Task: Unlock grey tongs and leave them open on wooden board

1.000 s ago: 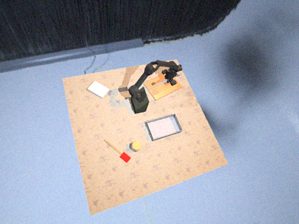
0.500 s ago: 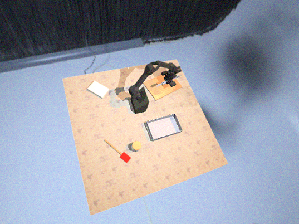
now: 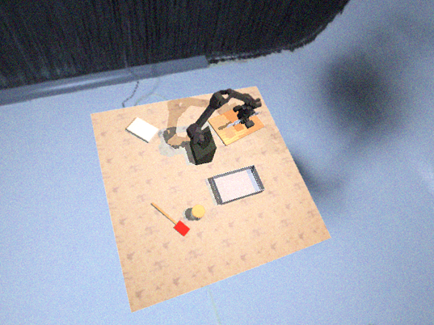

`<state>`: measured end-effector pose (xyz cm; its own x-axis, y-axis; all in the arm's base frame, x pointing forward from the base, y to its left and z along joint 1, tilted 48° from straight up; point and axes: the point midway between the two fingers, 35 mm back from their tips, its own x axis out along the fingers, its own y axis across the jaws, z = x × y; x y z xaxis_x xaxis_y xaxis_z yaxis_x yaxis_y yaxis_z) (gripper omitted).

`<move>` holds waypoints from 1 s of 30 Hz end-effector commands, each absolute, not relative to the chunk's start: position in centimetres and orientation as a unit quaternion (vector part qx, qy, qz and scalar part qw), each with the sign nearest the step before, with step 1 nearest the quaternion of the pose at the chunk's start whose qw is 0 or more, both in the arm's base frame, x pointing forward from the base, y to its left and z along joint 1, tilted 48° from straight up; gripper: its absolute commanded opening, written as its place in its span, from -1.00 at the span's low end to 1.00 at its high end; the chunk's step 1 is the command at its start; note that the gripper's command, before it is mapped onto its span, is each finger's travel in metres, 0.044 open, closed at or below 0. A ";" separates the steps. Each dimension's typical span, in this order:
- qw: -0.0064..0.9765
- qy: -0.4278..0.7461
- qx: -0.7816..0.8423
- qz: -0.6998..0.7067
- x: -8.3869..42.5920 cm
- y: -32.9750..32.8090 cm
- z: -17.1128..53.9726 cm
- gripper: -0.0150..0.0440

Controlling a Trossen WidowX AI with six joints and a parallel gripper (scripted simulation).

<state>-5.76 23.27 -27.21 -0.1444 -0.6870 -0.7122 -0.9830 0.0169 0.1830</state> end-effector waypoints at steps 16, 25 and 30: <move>0.226 0.679 -0.612 0.337 -6.2 21.2 -28.8 -1.00; 0.224 0.678 -0.615 0.336 -6.1 21.2 -28.7 -0.38; 0.224 0.678 -0.615 0.336 -6.1 21.2 -28.7 0.07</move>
